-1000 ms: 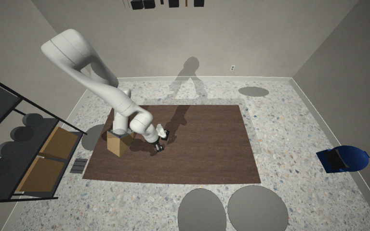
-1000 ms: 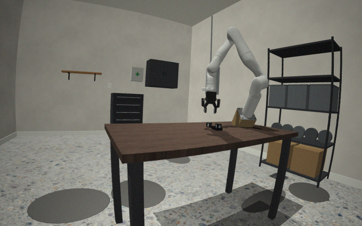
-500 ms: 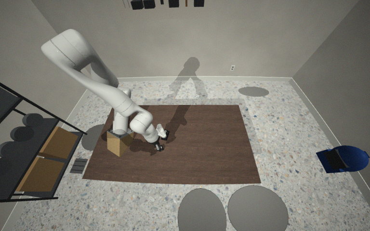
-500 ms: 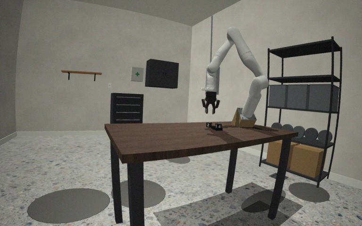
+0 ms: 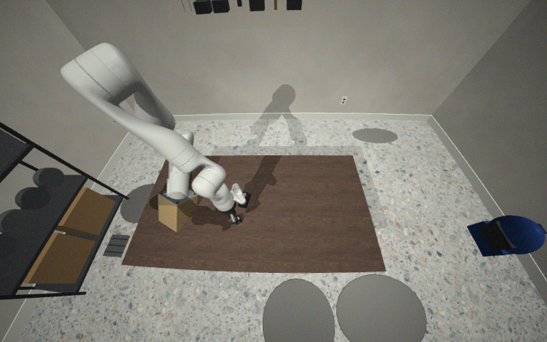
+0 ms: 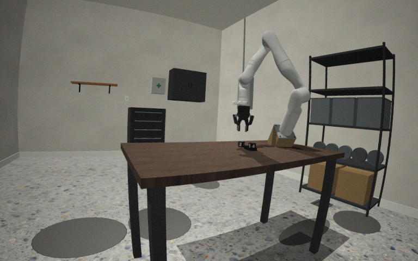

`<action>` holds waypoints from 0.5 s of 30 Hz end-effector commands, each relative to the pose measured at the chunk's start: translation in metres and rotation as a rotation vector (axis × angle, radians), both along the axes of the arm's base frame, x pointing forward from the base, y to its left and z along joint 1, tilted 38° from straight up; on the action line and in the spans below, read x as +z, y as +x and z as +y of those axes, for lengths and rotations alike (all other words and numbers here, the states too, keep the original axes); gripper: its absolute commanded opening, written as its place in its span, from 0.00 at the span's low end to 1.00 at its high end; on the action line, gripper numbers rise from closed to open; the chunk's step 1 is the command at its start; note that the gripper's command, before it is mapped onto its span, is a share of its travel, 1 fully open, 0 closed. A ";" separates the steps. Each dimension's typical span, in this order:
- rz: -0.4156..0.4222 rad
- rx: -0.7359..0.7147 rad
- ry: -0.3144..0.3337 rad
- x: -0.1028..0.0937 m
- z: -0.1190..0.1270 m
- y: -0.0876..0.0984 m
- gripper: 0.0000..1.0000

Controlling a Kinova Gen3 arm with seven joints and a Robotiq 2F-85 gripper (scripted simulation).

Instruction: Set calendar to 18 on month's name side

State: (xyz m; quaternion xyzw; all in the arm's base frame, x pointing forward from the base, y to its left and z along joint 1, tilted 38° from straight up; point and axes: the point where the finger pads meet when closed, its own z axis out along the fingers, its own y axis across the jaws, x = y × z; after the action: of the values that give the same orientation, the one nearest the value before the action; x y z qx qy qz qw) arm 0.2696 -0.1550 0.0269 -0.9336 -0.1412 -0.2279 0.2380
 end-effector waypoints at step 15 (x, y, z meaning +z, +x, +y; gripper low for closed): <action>0.000 -0.001 -0.001 -0.004 0.002 0.002 0.48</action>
State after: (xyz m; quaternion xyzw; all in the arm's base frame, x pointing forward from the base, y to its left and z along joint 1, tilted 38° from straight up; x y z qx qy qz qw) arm 0.2710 -0.1542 0.0237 -0.9340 -0.1399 -0.2282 0.2366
